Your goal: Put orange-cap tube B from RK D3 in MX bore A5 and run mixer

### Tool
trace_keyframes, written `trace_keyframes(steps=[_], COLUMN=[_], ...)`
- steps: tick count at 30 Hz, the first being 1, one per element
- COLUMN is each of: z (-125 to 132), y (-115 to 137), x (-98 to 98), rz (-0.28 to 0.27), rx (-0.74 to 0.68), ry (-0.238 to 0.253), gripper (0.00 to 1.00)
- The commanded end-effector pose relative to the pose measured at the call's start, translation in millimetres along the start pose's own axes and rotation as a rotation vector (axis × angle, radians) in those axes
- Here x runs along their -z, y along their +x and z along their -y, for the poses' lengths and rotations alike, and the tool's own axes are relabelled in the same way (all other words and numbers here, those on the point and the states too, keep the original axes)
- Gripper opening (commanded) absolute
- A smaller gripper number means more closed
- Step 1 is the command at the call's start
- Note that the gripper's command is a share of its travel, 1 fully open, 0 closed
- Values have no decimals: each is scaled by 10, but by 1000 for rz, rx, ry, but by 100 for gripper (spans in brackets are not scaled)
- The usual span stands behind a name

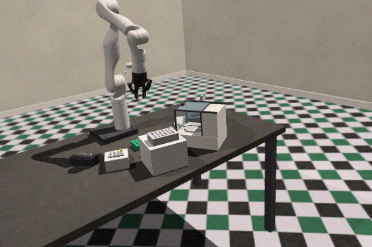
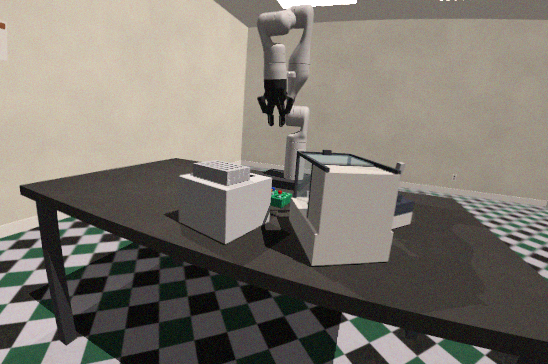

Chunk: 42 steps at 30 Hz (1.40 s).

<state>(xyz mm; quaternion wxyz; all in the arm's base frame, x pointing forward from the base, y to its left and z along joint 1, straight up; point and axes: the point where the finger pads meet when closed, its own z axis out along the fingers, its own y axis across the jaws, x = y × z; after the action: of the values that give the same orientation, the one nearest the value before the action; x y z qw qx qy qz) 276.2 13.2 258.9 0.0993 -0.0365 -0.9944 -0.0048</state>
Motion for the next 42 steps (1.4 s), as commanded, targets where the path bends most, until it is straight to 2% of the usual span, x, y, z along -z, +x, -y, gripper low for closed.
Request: trace_keyframes(steps=[1,4,19,21,36,38,42], z=[2,2,11,11,20,20,22], y=[-30,-36,-137,-137,-237,-237,-264], x=[-131,-164,-653,-653,-1143,-1143,-1274], rz=[-8,-8,-8,-8,-8,-8,-8], rx=[-3,-3,-3,-3,-3,-3,-3], ry=[-2,-2,-2,-2,-2,-2,-1], gripper=[42,42,42,42,42,42,42])
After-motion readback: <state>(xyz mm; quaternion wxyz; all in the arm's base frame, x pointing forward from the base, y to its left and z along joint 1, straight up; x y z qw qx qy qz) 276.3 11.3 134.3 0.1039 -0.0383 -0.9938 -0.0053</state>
